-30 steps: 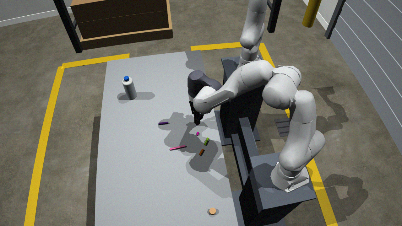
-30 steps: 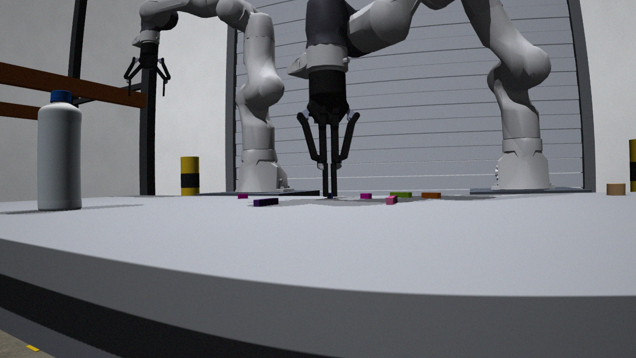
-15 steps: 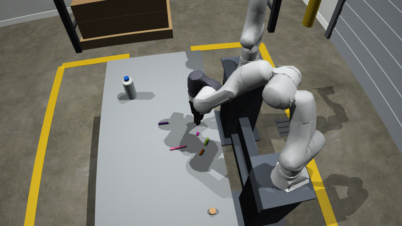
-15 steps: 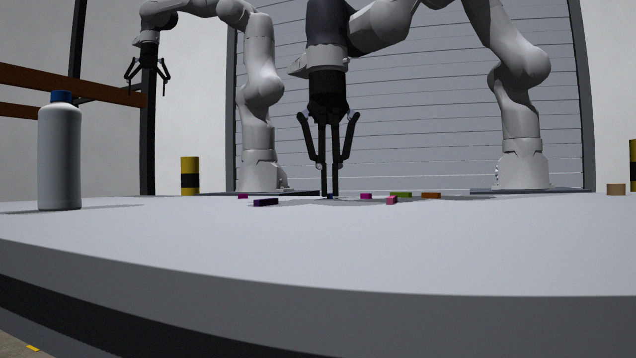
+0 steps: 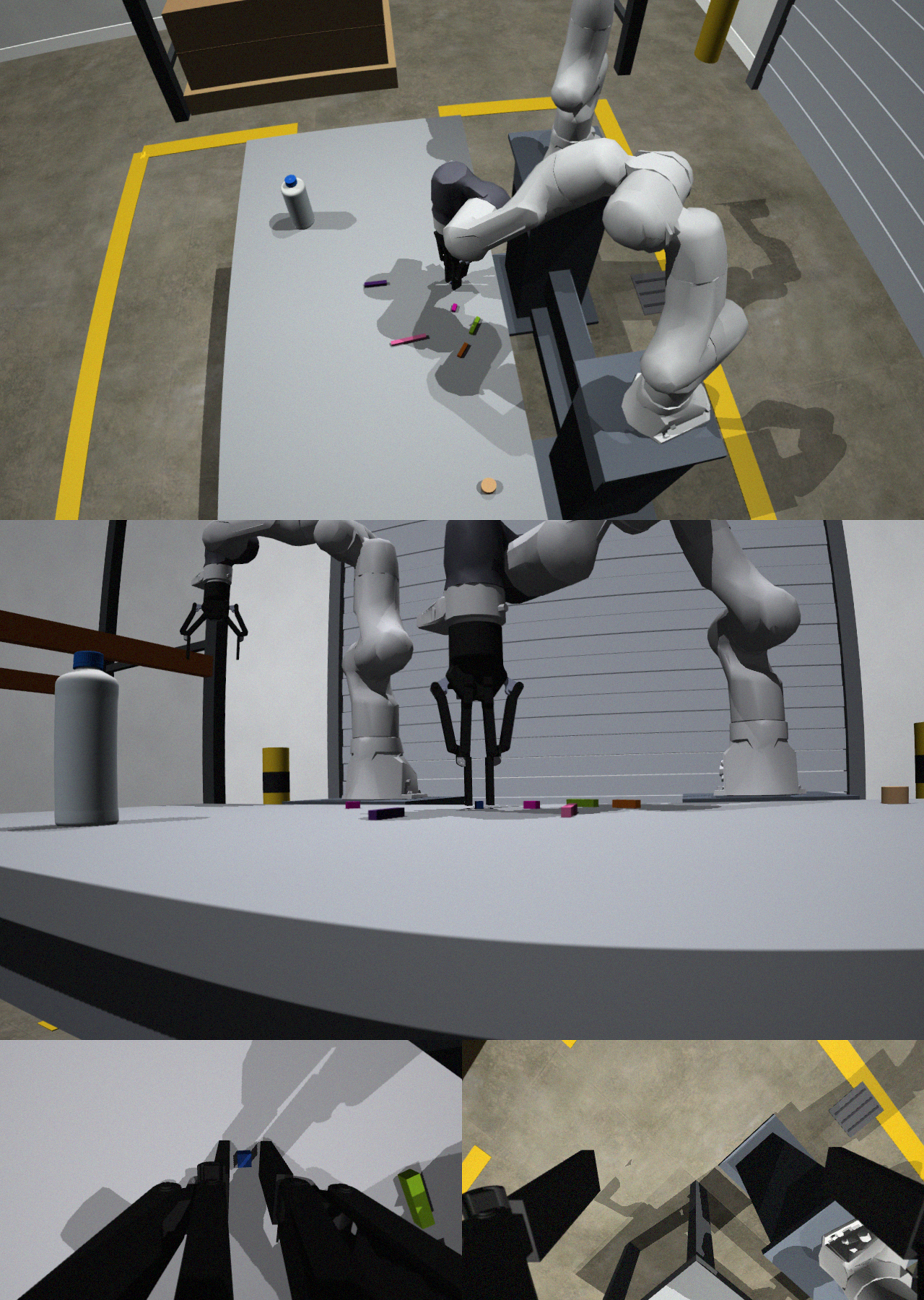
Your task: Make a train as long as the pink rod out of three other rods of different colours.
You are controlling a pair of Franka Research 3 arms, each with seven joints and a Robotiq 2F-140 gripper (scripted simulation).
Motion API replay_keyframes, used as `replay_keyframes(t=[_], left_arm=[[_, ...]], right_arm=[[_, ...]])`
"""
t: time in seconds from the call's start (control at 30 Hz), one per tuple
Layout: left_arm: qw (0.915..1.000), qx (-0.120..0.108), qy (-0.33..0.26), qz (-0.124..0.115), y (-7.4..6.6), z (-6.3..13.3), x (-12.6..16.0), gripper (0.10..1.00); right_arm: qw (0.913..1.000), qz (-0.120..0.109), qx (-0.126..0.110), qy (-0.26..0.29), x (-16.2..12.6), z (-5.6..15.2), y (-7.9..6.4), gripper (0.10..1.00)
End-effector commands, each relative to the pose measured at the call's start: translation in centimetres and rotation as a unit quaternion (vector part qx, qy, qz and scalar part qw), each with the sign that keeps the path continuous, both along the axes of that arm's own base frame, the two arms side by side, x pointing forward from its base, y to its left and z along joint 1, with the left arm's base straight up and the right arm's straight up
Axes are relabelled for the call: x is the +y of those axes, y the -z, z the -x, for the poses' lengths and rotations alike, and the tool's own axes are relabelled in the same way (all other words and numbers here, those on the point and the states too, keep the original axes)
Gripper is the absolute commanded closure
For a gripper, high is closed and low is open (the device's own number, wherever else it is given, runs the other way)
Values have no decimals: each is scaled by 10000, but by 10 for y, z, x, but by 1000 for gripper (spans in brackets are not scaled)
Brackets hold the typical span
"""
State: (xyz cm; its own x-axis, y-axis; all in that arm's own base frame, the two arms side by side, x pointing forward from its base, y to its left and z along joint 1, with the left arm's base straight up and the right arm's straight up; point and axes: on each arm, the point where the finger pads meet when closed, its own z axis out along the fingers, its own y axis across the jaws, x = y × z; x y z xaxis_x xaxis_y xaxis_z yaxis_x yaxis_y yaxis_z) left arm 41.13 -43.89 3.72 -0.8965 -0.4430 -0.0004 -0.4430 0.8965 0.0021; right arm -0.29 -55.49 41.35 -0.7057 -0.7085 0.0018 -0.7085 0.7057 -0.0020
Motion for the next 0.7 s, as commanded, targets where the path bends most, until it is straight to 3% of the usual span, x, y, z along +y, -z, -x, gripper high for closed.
replay_keyframes(t=[0.0, 0.17, 0.3, 0.67], left_arm=[[10000, -3, 9, 10, 0, 0, 0, 867], [10000, -3, 9, 10, -2, 0, 0, 867], [10000, -3, 9, 10, -13, 0, 0, 867], [10000, -3, 9, 10, -68, 0, 0, 867]], right_arm=[[10000, -14, 1, 31, 0, -1, 1, 98], [10000, -14, 1, 31, 0, -1, 1, 98], [10000, -14, 1, 31, 0, -1, 1, 98], [10000, -14, 1, 31, 0, -1, 1, 98]])
